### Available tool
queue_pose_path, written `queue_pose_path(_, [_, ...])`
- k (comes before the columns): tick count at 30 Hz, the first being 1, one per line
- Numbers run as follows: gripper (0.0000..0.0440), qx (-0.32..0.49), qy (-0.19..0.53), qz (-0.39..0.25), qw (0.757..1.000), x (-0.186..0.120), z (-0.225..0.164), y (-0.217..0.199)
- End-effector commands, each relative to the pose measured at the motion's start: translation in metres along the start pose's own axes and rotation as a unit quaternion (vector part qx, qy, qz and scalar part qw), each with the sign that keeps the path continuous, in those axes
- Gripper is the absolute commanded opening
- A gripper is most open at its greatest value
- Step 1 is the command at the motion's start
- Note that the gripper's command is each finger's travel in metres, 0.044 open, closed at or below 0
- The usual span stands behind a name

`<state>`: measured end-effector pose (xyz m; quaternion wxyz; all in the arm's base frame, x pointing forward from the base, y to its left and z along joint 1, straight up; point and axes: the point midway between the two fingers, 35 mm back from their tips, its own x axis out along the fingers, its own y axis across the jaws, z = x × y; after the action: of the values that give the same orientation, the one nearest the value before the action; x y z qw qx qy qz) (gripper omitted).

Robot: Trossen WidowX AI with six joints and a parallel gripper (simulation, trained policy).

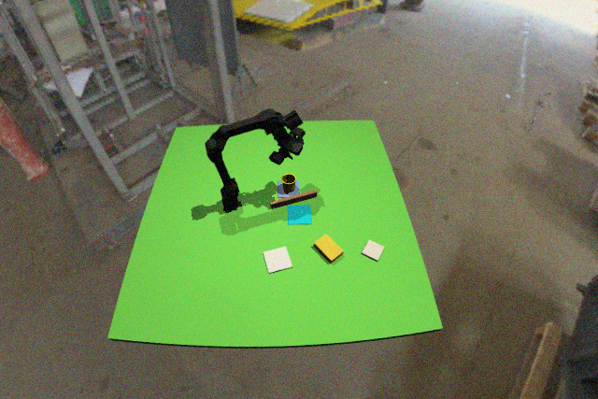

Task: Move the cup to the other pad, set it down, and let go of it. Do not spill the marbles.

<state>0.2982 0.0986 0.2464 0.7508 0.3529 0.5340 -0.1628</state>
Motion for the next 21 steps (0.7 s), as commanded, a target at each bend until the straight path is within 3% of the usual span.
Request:
queue_pose_path(1, [0.0145,0.008,0.008,-0.024,1.0,0.006,-0.001,-0.005])
queue_pose_path(21, [0.0153,0.038,0.06,-0.172,0.983,0.048,-0.014,-0.043])
